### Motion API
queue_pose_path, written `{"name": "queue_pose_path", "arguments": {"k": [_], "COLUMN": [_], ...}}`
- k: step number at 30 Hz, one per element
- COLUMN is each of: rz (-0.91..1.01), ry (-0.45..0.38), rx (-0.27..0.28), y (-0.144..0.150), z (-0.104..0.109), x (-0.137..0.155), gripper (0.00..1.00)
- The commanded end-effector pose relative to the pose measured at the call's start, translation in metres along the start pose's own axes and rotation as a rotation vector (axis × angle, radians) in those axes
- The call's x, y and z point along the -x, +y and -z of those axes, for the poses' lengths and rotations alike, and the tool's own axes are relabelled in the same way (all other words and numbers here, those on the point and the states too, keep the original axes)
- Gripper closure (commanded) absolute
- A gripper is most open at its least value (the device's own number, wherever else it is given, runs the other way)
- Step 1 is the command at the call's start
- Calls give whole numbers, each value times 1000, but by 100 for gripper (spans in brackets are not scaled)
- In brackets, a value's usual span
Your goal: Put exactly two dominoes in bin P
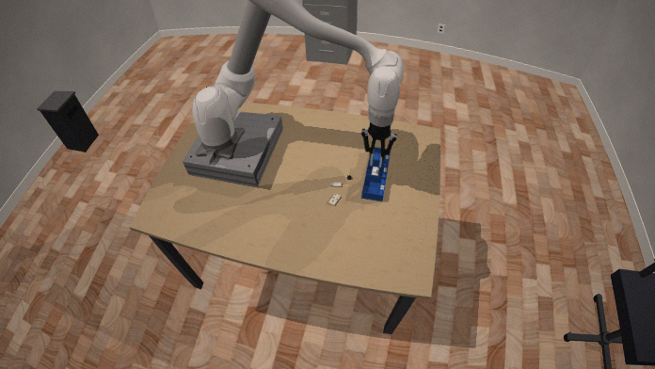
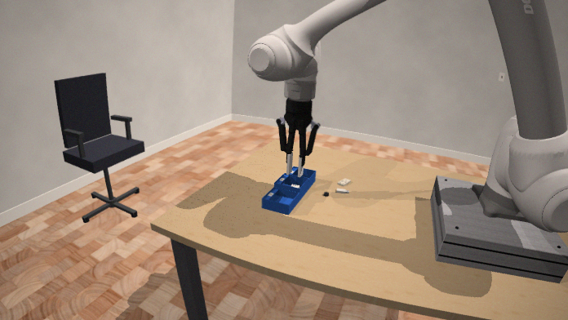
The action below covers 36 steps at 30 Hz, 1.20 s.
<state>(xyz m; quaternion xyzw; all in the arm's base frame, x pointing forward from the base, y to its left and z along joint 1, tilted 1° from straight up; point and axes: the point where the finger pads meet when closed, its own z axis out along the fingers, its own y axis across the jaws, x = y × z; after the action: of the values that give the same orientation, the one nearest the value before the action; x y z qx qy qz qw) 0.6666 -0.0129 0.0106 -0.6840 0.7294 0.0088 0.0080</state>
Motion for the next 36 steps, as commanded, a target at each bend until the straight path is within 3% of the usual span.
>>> {"name": "queue_pose_path", "arguments": {"k": [1, 31, 36], "rz": [0, 0, 0], "ry": [0, 0, 0], "rx": [0, 0, 0], "y": [0, 0, 0], "z": [4, 116, 119], "x": [0, 0, 0], "gripper": [0, 0, 0]}}
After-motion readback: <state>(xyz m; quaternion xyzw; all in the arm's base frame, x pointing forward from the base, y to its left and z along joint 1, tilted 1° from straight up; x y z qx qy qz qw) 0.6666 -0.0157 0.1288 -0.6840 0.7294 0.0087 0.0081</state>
